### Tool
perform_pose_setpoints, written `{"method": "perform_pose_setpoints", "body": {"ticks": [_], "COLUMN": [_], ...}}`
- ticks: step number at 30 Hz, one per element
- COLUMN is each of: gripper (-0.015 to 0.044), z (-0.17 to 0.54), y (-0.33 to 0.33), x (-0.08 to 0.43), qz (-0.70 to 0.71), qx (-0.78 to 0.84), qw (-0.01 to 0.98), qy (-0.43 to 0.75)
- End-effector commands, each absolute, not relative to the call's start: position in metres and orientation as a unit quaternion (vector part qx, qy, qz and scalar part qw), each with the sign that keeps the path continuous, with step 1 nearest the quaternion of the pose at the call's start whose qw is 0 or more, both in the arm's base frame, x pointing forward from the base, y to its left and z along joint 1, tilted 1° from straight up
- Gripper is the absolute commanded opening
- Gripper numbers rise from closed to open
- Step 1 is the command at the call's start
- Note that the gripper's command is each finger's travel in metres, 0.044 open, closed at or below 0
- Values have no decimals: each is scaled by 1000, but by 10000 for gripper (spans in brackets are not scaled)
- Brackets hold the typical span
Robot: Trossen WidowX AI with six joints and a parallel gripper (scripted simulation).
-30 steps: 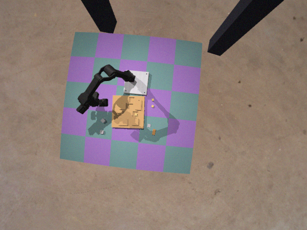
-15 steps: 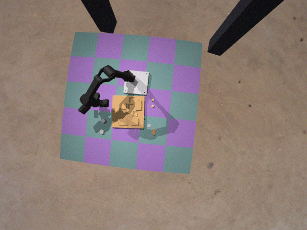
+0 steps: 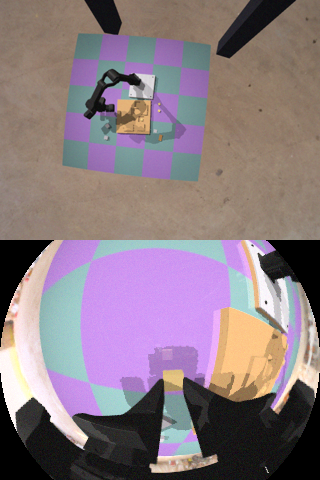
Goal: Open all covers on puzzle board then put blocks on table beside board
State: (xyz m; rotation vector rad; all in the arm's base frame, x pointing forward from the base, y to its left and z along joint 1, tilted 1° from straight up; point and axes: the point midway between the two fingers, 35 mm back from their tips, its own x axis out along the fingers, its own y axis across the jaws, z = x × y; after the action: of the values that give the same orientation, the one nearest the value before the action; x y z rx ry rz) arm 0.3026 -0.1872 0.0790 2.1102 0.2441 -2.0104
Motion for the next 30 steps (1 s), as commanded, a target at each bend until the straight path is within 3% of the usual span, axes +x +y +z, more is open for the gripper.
{"method": "perform_pose_setpoints", "body": {"ticks": [1, 29, 30], "gripper": [80, 80, 106], "z": [69, 31, 35], "y": [-186, -184, -185], "x": [302, 299, 300], "qz": [-686, -686, -685], "qx": [715, 714, 716], "qw": [106, 106, 107], "qy": [87, 88, 84]}}
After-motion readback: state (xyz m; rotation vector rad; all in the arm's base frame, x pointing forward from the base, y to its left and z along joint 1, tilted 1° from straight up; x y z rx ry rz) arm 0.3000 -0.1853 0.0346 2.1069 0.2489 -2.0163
